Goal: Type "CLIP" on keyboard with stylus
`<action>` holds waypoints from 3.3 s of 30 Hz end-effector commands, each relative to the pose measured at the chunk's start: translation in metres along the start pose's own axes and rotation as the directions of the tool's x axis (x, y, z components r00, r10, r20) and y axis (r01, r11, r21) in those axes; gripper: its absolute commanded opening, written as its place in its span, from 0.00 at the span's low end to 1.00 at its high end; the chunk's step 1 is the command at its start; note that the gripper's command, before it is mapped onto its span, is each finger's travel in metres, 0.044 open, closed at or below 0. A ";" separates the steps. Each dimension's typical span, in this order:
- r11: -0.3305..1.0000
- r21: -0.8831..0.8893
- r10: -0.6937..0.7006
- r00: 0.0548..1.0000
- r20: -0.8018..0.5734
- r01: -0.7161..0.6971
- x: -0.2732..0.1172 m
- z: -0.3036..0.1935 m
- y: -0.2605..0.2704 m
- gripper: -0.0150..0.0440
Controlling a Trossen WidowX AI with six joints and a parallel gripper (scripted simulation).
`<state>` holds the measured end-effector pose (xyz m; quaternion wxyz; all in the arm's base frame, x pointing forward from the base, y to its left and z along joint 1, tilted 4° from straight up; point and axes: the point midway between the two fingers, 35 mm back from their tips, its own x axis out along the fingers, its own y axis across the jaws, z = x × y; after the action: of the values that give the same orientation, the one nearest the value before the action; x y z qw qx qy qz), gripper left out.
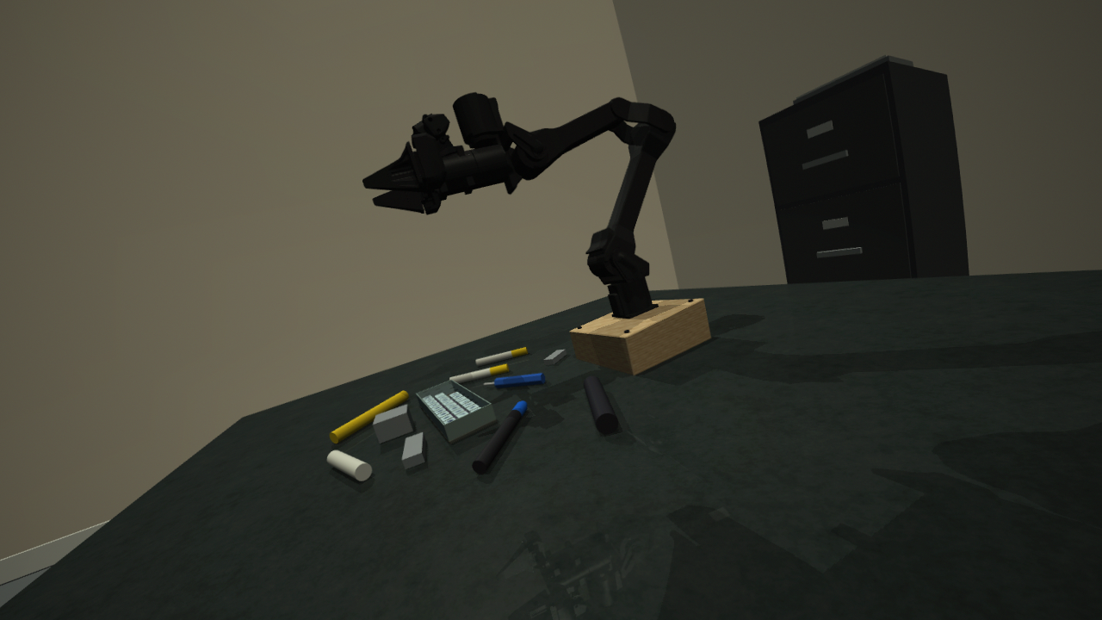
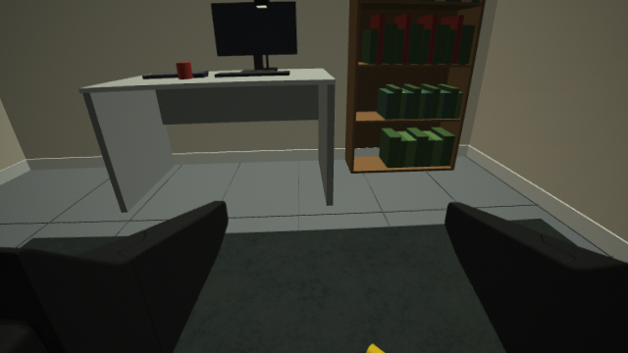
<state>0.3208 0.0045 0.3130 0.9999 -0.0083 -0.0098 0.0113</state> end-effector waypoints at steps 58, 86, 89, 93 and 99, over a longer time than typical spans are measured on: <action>0.981 -0.019 -0.005 0.070 -0.998 -0.194 0.040 -0.271 -0.057 0.25; 0.980 -0.016 -0.003 0.067 -0.998 -0.196 0.006 -0.274 -0.047 0.25; 0.980 -0.016 -0.003 0.067 -0.998 -0.196 0.006 -0.274 -0.045 0.25; 0.981 -0.011 0.002 0.066 -0.998 -0.196 -0.003 -0.274 0.007 0.25; 0.981 -0.010 0.003 0.066 -0.998 -0.196 -0.009 -0.275 0.028 0.25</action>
<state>0.3202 0.0231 0.0355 0.7278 -0.0890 0.6754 0.0790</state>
